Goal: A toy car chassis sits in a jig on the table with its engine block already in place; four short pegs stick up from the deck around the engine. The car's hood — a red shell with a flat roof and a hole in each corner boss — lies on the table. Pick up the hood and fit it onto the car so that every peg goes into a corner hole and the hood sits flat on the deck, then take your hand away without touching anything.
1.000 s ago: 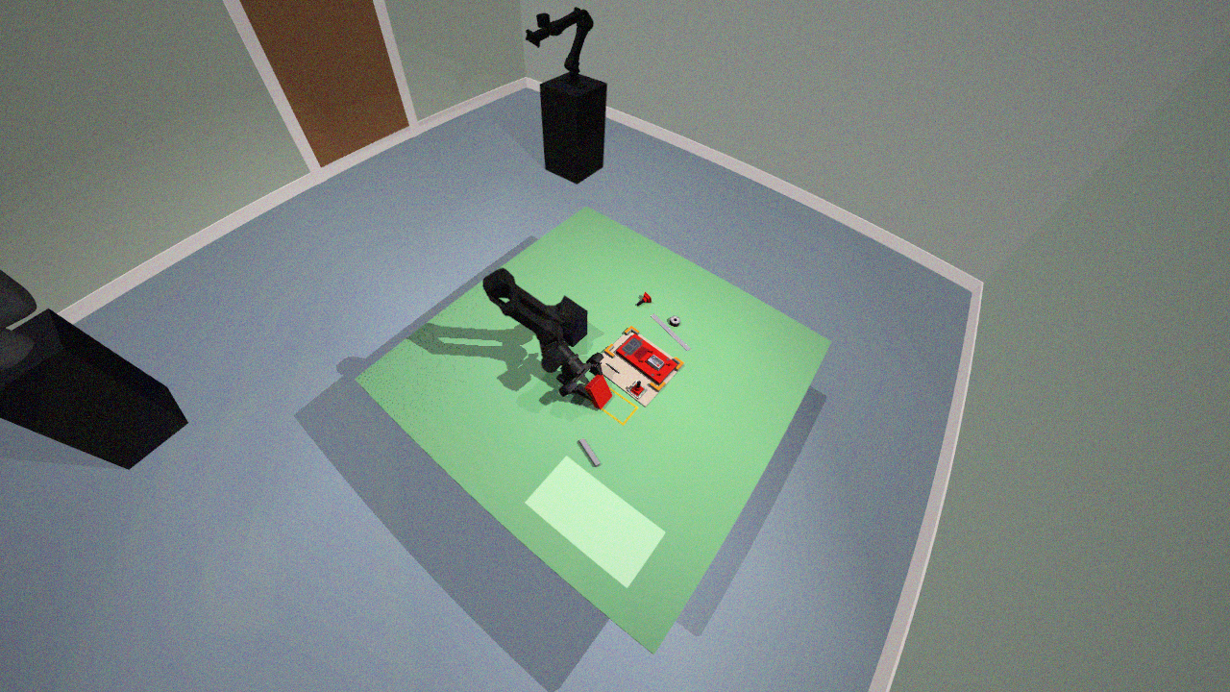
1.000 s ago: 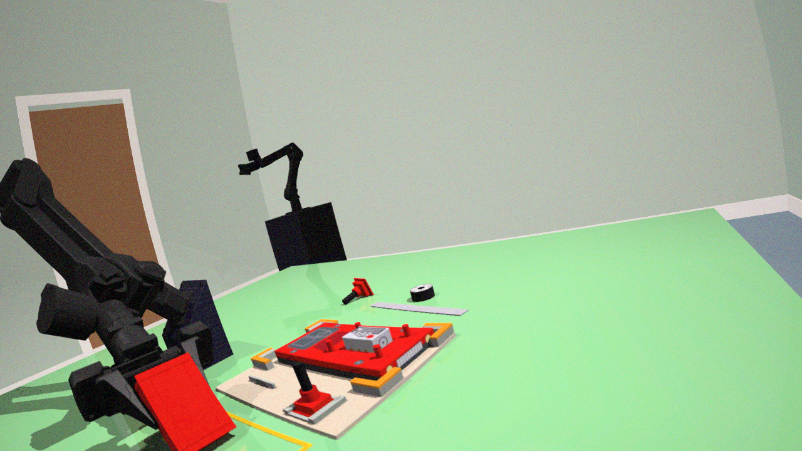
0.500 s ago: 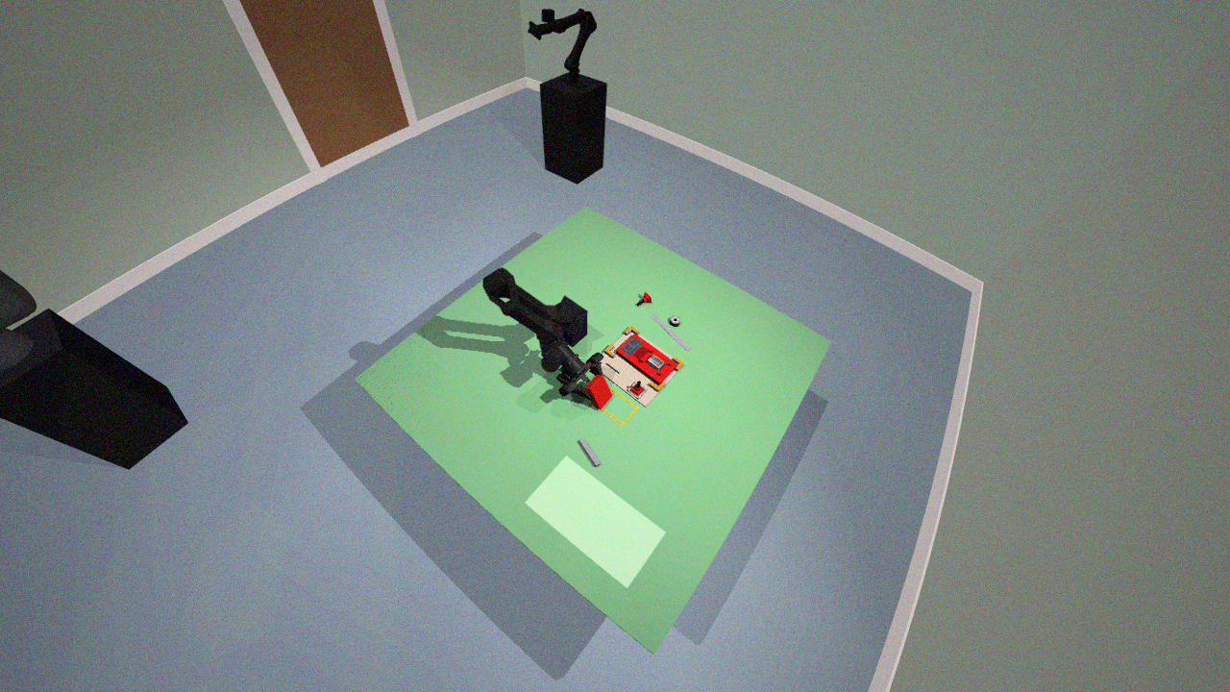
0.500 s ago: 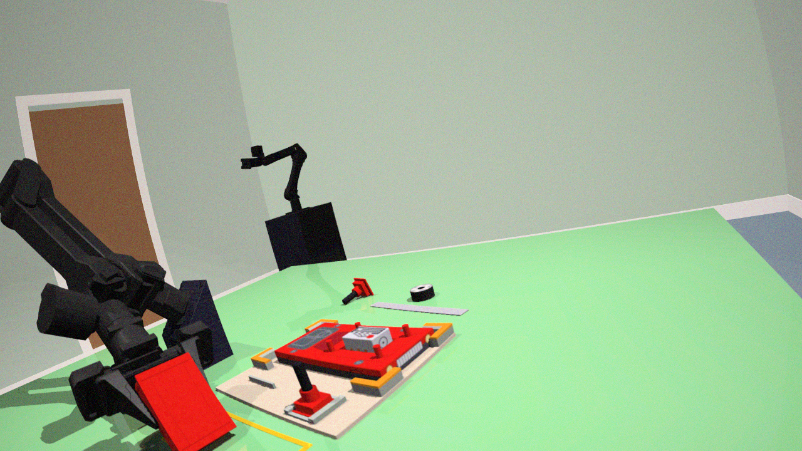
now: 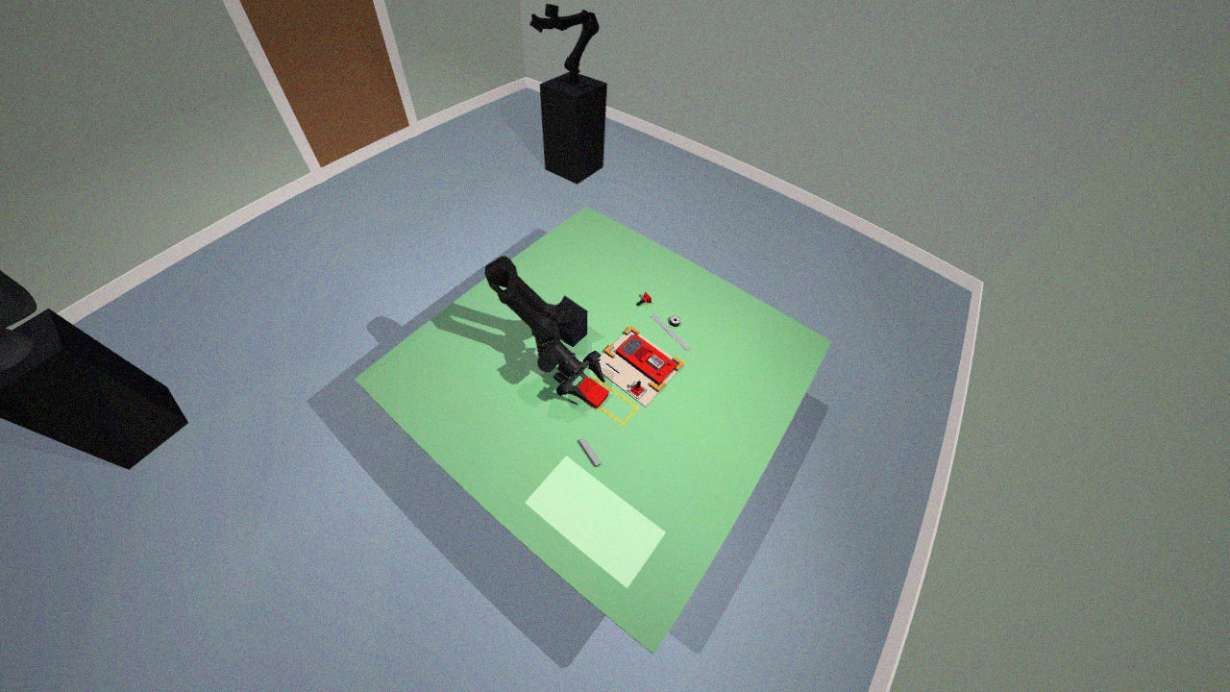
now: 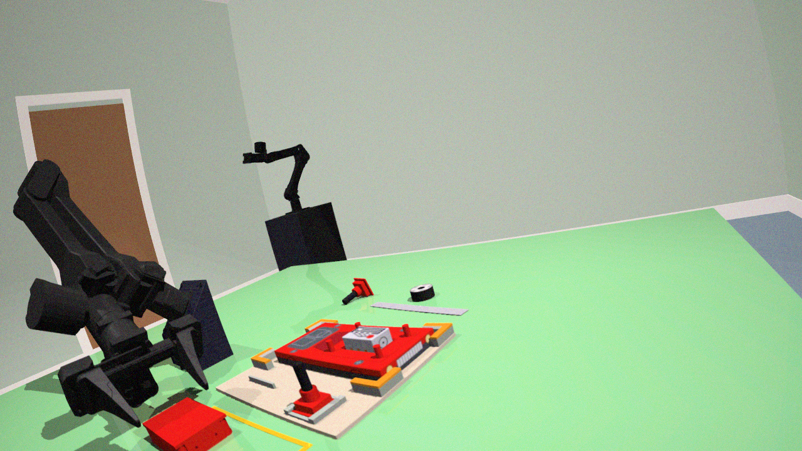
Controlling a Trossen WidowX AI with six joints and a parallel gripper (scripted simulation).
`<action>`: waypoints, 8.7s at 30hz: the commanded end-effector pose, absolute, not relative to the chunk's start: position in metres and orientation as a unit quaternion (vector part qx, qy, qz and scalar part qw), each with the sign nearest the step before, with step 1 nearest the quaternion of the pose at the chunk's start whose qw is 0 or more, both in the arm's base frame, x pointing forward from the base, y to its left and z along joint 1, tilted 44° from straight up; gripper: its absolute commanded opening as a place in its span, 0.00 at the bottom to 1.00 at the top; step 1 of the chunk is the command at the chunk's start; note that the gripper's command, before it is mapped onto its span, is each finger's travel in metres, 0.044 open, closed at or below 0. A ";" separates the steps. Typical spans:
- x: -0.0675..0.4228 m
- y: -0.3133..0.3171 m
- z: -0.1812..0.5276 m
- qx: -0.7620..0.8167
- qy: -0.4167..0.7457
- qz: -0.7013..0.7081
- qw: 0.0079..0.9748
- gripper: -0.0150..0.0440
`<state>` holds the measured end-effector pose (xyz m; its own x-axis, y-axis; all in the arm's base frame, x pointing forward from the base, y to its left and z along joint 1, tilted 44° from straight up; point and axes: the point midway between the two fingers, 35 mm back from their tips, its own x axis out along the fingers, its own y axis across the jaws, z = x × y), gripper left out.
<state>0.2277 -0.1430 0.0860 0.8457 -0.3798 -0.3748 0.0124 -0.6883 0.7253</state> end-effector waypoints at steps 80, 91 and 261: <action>0.241 -0.107 0.115 -0.257 0.667 -0.276 0.642 1.00; 0.242 -0.112 0.110 -0.257 0.668 -0.275 0.642 1.00; 0.332 0.004 0.053 -0.247 0.662 -0.277 0.651 0.25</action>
<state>0.3260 -0.0059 0.0619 -0.0299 -0.6919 -0.7214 0.0205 0.7211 -0.6925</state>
